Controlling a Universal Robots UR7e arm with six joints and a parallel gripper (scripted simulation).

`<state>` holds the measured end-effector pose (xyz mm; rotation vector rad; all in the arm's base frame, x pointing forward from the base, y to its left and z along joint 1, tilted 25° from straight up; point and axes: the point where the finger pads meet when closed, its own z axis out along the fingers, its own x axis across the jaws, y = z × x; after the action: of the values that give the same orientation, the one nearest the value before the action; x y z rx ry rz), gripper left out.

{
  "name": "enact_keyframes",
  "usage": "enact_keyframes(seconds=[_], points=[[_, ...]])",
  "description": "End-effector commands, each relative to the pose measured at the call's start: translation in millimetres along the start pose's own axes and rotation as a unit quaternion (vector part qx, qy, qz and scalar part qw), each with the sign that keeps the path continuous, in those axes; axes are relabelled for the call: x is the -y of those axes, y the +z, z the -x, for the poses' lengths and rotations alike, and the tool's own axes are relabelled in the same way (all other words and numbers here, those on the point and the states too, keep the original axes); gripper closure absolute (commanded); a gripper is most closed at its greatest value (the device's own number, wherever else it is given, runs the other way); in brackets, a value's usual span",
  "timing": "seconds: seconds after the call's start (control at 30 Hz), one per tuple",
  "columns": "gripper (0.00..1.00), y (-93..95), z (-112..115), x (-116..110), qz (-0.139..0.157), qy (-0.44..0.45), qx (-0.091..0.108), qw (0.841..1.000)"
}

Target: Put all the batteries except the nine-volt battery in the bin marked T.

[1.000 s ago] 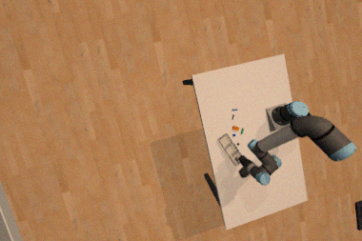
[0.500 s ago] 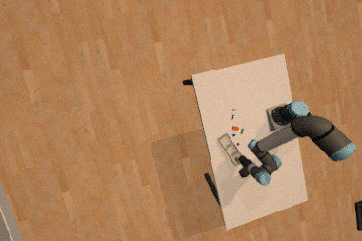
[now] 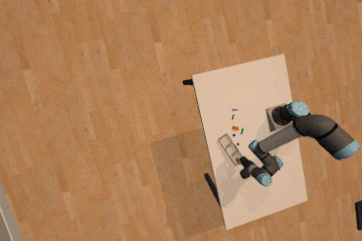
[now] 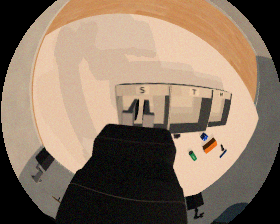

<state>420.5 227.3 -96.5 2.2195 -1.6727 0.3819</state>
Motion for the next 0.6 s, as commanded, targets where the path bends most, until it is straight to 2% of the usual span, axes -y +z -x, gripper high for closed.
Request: enact_keyframes(seconds=[0.0,0.3,0.57], points=[[0.69,-7.3,0.0,0.5,-0.001,0.000,0.000,1.000],[0.69,-15.9,0.0,0.5,-0.001,0.000,0.000,1.000],[0.69,-45.3,0.0,0.4,-0.001,0.000,0.000,1.000]])
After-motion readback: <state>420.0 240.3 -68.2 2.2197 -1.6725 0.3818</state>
